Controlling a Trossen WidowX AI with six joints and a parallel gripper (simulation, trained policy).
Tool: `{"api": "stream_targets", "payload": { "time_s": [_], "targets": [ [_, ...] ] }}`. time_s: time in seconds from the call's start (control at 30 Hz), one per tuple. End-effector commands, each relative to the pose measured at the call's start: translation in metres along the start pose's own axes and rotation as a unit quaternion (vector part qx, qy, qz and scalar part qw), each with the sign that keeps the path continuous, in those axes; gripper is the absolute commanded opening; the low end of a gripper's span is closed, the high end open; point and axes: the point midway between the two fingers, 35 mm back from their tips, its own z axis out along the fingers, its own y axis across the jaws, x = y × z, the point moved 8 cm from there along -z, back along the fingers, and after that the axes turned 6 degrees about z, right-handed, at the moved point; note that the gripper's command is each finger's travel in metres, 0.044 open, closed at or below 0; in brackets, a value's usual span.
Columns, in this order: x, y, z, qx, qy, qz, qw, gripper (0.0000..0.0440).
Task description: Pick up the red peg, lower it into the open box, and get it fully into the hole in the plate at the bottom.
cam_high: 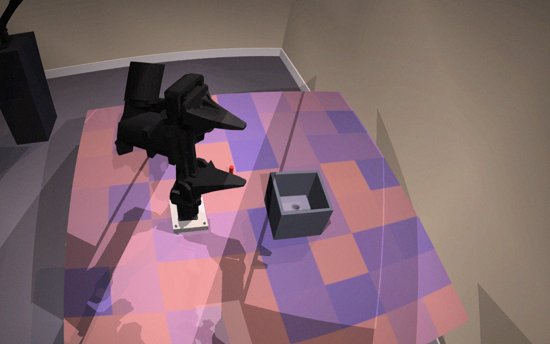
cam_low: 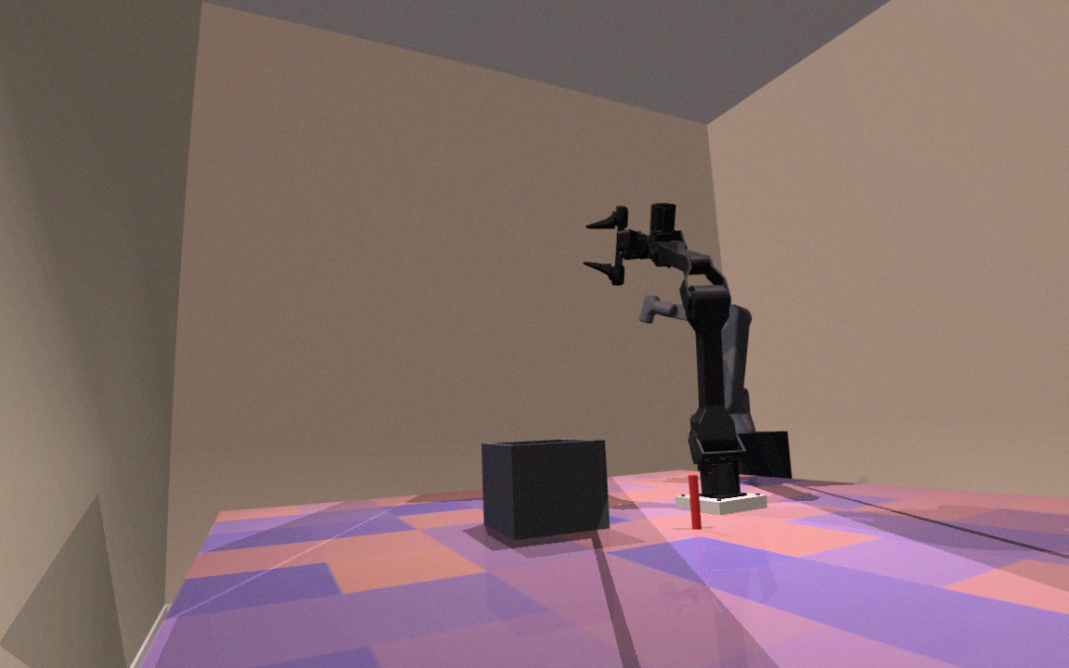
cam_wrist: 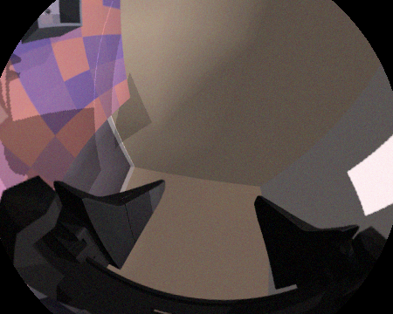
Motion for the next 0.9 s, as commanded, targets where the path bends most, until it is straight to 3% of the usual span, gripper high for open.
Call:
{"api": "stream_targets", "payload": {
  "time_s": [0.0,0.43,0.87],
  "targets": [
    [-0.001,0.006,0.015,0.005,-0.005,0.075,0.997,0.044],
    [-0.021,0.026,0.062,-0.003,-0.03,0.294,0.955,0.044],
    [-0.06,0.048,0.104,-0.041,-0.049,0.495,0.866,0.044]
  ]
}}
